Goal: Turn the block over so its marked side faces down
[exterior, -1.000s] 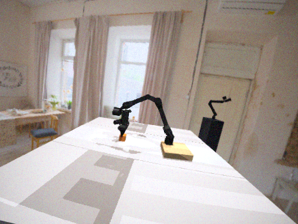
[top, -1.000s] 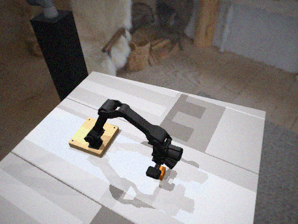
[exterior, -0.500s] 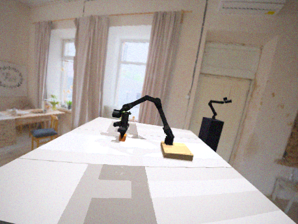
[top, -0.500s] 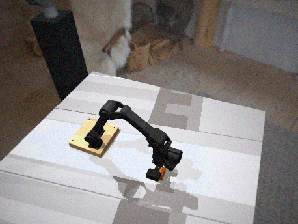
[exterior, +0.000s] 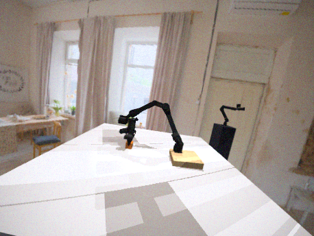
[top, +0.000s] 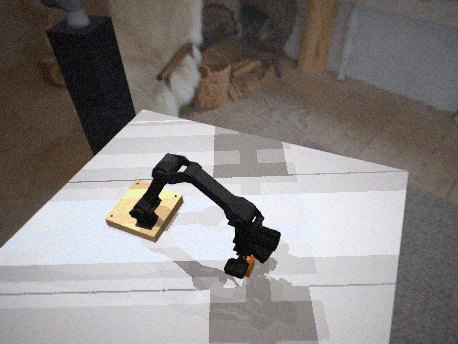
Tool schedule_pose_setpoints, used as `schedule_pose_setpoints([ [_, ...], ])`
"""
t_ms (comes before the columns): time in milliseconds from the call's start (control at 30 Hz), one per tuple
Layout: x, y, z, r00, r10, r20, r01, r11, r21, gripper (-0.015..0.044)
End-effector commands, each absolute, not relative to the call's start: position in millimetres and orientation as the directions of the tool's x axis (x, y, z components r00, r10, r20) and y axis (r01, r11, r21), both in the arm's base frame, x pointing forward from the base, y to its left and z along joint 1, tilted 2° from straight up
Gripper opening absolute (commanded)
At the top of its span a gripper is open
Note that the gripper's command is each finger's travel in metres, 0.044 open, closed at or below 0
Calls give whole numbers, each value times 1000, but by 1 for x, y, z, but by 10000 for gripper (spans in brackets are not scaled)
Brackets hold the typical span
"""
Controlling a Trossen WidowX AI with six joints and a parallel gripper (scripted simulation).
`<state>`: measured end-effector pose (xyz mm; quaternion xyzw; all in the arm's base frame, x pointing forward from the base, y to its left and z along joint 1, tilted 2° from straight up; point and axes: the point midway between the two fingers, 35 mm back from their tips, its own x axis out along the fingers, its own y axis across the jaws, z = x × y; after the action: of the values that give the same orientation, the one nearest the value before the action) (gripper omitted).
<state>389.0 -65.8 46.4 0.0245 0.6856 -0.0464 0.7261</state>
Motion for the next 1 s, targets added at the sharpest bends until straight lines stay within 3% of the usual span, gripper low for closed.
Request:
schedule_pose_setpoints([
  [0,389,-66,46,57,-37,-998,99,995,-31,117],
  [167,389,-66,46,57,-37,-998,99,995,-31,84],
  [300,389,-66,61,57,-37,-998,99,995,-31,0],
  [633,388,-65,76,66,-37,-997,99,995,-31,0],
  [967,391,-66,71,206,-49,-977,99,995,-29,0],
])
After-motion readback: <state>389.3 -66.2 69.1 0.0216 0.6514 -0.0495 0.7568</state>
